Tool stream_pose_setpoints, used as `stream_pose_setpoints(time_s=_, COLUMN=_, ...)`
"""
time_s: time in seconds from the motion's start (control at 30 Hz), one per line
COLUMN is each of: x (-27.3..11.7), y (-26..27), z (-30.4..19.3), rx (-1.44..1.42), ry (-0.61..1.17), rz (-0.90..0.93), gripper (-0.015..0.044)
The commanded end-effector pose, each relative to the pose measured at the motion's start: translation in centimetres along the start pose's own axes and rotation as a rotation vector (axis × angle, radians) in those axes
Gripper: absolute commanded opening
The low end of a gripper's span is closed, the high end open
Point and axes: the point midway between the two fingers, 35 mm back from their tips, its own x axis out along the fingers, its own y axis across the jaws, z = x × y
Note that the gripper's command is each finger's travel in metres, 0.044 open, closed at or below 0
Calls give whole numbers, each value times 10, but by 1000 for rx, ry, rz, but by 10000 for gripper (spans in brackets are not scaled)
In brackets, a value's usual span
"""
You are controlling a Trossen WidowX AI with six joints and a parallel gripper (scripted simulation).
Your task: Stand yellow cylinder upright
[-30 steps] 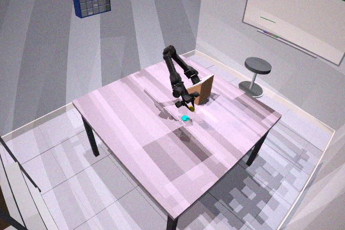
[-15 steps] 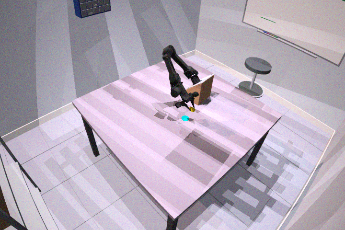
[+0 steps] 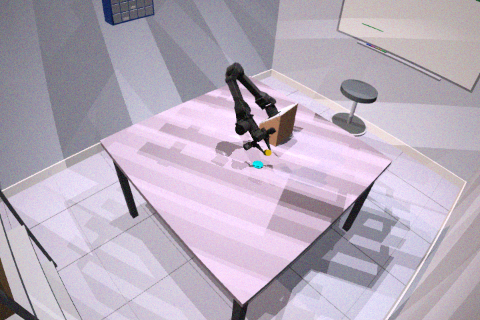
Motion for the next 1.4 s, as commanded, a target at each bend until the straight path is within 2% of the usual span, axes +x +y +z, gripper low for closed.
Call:
stream_pose_setpoints(time_s=0.0, x=-2, y=0, z=1, rx=-9, ry=-33, rz=1, gripper=105)
stream_pose_setpoints(time_s=1.37, x=-13, y=-3, z=0, rx=-88, ry=-324, rz=-31, gripper=105)
